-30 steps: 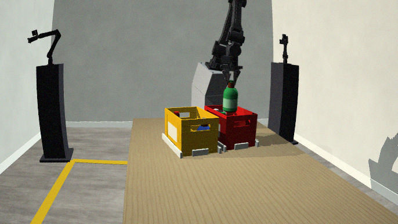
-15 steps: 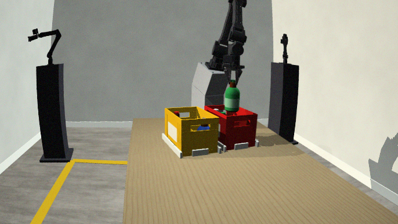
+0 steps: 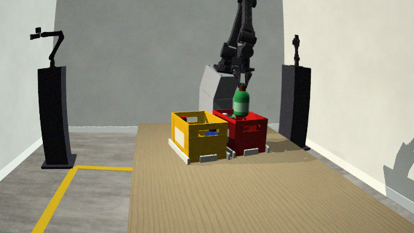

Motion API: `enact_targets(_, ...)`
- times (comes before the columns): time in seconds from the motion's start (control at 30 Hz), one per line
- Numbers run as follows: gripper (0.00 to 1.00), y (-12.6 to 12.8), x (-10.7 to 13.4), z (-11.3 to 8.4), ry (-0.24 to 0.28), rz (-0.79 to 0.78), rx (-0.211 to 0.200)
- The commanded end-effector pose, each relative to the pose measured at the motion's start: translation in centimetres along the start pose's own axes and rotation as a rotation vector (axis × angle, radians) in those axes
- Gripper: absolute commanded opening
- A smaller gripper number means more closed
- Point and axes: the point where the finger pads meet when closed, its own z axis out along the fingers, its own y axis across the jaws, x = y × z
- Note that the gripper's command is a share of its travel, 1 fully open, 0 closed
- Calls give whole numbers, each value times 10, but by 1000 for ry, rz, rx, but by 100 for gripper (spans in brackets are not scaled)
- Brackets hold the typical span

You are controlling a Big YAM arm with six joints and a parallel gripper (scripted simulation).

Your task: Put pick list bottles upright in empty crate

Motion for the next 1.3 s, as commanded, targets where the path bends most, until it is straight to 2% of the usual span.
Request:
enact_targets(0.0, 0, 27, -28, -32, -98, -27, -50)
enact_targets(0.17, 0, 26, -26, -31, -97, -28, -50)
enact_targets(0.27, 0, 12, -7, -17, -60, -18, -30)
enact_targets(0.33, 0, 10, -3, -16, -51, -16, -26)
enact_targets(0.47, 0, 18, -12, -23, -74, -24, -39)
enact_targets(0.57, 0, 16, -12, -22, -73, -21, -38)
enact_targets(0.63, 0, 10, -3, -18, -53, -14, -27)
enact_targets(1.27, 0, 12, -8, -20, -68, -18, -34)
